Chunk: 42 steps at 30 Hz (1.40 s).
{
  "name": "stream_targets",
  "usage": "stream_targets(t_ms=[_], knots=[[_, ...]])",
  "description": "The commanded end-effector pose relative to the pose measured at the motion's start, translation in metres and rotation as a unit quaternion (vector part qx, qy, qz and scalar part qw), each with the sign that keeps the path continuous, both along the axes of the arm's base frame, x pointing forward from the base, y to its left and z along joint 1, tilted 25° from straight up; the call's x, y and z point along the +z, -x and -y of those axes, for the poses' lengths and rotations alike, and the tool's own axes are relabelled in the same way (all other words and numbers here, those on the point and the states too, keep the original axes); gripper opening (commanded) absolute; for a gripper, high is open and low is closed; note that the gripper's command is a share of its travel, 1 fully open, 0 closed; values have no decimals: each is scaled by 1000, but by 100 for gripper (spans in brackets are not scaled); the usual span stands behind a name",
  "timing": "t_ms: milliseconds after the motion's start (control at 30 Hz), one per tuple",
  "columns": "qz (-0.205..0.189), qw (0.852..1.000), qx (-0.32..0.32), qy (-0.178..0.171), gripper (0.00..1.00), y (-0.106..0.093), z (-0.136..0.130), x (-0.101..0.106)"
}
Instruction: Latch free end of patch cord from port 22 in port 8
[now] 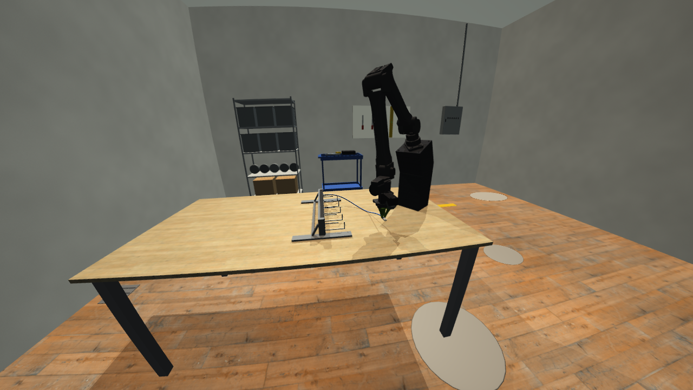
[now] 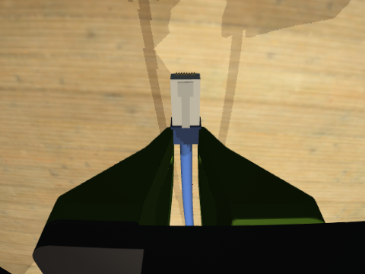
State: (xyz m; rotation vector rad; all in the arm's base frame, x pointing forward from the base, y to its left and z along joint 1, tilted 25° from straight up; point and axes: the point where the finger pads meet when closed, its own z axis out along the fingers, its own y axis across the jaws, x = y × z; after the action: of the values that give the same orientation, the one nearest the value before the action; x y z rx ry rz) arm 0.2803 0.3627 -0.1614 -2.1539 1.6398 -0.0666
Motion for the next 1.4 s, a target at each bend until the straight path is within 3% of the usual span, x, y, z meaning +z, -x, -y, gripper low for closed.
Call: stream_targets(t_ms=[0,1367], knots=[[1,1000,-2,-7,0,3,-3,10],[-4,1000,-4,1,0,3,-3,0]])
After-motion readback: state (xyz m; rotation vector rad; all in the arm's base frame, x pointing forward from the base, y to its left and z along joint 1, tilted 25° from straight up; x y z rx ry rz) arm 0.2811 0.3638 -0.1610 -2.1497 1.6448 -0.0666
